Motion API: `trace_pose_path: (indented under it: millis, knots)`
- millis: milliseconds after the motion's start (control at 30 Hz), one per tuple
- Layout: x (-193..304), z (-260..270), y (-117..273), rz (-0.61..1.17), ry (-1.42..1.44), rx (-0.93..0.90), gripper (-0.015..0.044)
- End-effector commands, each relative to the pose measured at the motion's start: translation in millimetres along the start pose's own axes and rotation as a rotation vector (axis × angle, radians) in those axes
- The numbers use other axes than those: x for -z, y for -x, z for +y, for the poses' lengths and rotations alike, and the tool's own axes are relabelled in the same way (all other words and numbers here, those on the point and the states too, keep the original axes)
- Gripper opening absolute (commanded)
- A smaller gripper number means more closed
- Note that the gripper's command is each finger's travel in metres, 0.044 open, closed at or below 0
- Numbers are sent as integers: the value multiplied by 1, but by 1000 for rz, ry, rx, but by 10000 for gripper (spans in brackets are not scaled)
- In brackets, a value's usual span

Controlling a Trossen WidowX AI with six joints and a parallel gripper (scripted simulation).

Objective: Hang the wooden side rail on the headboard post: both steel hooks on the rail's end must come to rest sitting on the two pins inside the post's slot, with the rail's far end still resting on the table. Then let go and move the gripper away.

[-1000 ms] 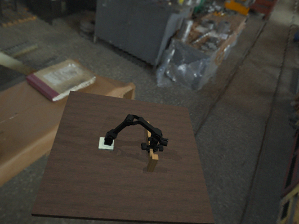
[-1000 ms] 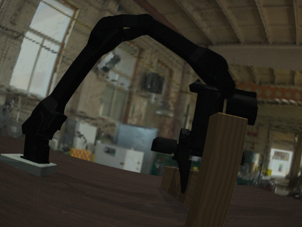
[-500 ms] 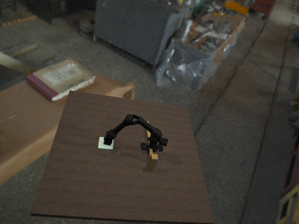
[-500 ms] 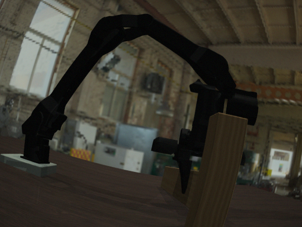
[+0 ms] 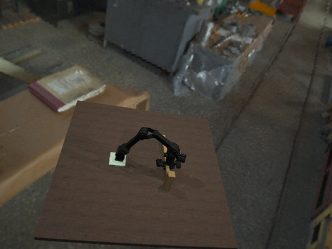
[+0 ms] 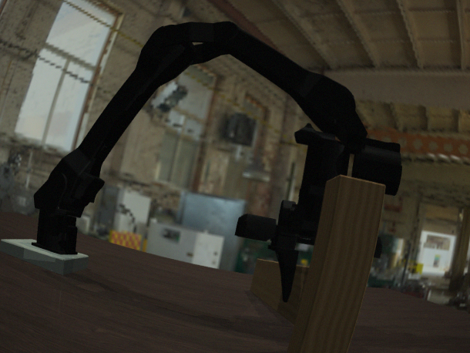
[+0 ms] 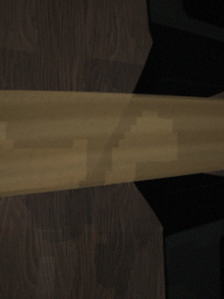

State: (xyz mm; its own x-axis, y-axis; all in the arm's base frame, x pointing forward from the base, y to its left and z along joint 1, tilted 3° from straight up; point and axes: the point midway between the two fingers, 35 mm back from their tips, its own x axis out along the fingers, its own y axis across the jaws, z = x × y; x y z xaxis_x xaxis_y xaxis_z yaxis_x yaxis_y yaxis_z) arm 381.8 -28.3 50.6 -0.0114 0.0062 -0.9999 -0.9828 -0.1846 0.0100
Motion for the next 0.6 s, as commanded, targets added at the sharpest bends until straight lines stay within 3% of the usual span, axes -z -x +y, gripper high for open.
trace_pose_path:
  millis: [0, 567]
  knots:
    - [2, 0, 3, 7, 1, 7, 0]
    - [4, -1, 4, 7, 1, 7, 0]
